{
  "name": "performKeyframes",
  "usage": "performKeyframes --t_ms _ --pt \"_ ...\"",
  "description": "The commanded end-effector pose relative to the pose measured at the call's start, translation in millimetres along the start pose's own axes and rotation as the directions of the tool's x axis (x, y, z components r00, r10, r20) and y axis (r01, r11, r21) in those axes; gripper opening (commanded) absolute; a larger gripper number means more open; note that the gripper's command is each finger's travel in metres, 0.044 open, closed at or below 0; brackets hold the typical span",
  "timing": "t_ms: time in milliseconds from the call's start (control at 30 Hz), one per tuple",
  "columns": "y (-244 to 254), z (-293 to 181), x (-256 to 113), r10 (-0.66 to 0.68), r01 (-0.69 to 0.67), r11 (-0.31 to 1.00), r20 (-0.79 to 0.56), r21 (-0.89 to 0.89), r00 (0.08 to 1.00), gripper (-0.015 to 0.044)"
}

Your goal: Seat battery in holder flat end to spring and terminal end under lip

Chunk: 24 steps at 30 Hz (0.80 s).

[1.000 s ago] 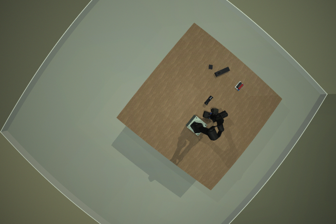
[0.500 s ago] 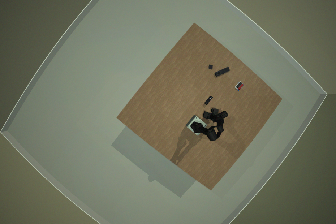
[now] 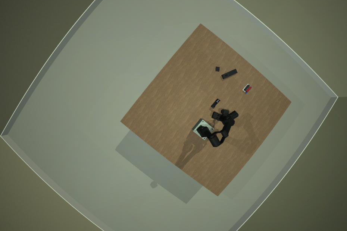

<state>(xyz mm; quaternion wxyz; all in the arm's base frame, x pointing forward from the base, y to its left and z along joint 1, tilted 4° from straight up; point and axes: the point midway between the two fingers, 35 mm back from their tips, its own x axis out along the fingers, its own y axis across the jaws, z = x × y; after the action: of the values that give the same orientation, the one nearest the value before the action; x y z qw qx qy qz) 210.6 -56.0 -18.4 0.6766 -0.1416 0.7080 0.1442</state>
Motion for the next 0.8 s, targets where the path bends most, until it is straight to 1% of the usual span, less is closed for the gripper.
performKeyframes --t_ms 0,233,467,667,767 --pt "7.9 24.6 -5.3 0.003 -0.003 0.998 0.002 0.061 1.0 0.0067" --pt "31.9 70.8 -14.4 0.001 -0.002 0.981 0.006 0.195 1.0 0.0067" --pt "67.6 111.2 -21.4 -0.002 -0.001 0.946 0.008 0.323 1.0 0.0067" --pt "71.9 113.7 -21.5 -0.001 -0.001 0.941 0.005 0.339 1.0 0.0067" --pt "72.1 113.1 -16.4 0.009 0.0 0.941 -0.026 0.339 1.0 0.0067"
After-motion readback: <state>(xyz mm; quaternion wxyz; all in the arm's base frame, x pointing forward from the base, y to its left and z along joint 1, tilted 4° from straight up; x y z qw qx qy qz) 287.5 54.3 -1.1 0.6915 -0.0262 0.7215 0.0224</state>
